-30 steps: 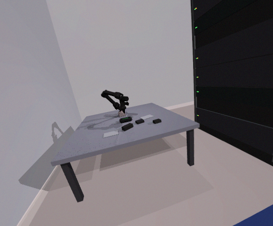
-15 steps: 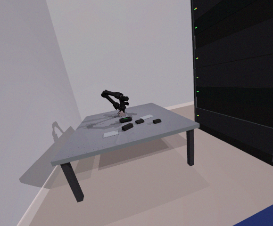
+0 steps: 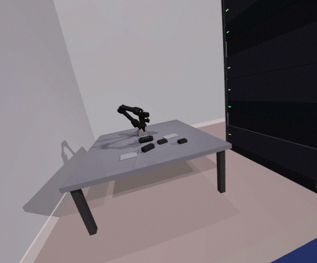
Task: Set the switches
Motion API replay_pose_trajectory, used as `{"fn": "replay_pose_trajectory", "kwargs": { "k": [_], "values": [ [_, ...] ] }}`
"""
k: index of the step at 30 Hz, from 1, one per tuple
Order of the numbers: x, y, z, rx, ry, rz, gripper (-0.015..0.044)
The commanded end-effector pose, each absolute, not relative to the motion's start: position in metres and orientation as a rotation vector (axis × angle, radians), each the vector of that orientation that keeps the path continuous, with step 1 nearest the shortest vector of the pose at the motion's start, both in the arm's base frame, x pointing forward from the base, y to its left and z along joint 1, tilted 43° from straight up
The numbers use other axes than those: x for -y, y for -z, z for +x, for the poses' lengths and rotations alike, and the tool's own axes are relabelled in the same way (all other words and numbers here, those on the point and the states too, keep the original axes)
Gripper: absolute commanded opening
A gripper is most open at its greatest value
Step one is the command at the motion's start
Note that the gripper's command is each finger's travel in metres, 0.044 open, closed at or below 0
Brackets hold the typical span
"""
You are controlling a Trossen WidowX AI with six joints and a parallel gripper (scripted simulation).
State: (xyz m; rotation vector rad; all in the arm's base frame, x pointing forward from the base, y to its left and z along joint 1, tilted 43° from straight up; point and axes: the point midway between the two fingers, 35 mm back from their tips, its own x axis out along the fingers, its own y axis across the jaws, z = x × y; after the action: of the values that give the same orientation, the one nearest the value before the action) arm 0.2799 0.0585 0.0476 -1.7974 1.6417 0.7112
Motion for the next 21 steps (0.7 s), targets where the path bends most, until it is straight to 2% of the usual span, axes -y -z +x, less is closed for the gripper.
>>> {"fn": "replay_pose_trajectory", "kwargs": {
  "k": [1,7,9,21],
  "values": [
    [-0.058,-0.048,0.28,-1.641,-0.711,-1.798,0.0289],
    [-0.058,-0.048,0.28,-1.641,-0.711,-1.798,0.044],
    [-0.058,-0.048,0.28,-1.641,-0.711,-1.798,0.044],
    [-0.027,-0.056,0.354,-1.825,-0.776,-1.669,0.0125]
  ]
}}
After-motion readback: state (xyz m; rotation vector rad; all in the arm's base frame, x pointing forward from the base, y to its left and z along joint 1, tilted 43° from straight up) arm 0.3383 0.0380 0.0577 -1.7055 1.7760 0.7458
